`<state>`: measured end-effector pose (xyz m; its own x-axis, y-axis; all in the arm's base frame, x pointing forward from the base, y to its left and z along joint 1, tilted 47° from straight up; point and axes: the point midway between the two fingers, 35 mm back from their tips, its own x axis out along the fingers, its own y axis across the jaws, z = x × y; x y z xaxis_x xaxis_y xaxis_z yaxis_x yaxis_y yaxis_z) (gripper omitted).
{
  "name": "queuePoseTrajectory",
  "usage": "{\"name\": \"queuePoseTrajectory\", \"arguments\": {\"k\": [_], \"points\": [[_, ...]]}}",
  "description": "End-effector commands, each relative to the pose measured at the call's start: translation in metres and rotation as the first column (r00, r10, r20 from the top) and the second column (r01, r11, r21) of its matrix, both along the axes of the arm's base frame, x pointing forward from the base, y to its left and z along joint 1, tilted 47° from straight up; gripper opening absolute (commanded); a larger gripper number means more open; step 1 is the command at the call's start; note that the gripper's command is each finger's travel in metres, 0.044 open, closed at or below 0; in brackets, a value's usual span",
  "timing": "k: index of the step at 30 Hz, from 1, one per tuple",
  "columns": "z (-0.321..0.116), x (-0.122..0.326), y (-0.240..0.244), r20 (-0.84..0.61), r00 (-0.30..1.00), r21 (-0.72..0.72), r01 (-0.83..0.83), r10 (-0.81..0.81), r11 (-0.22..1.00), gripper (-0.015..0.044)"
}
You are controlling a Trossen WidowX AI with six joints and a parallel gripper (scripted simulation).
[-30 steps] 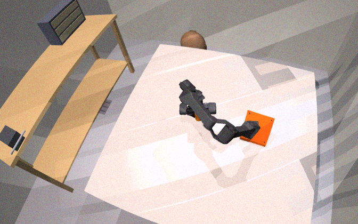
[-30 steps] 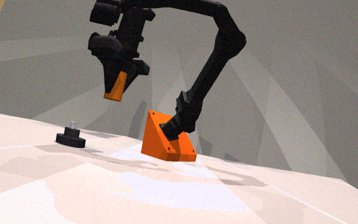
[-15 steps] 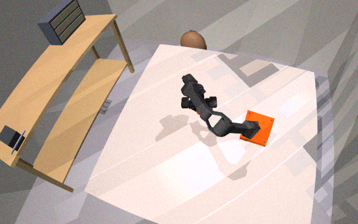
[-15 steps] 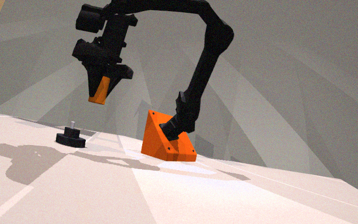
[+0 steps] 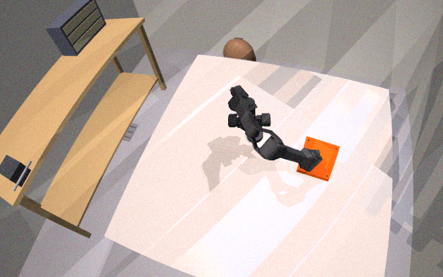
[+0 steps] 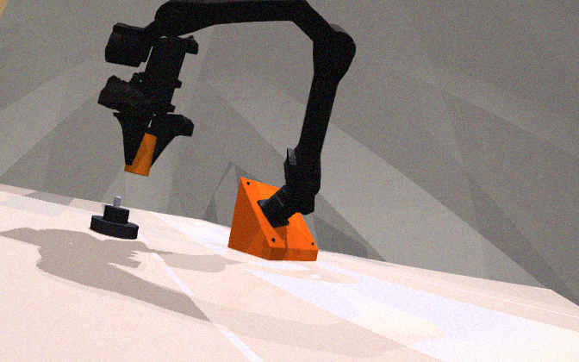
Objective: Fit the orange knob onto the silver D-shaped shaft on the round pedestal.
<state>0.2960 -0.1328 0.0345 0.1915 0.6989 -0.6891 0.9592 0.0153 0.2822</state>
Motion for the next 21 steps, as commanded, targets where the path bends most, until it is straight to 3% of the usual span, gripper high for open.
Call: {"name": "queuePoseTrajectory", "arguments": {"k": [1,11,21], "points": [[-0.014,-0.002,-0.008,0.004,1.0,-0.005,-0.001,0.001,1.0,0.0],[-0.044,-0.005,-0.02,0.005,1.0,-0.005,-0.002,0.002,1.0,0.0],[-0.046,-0.005,-0.021,-0.062,0.996,0.012,0.064,-0.064,0.998,0.0]]}}
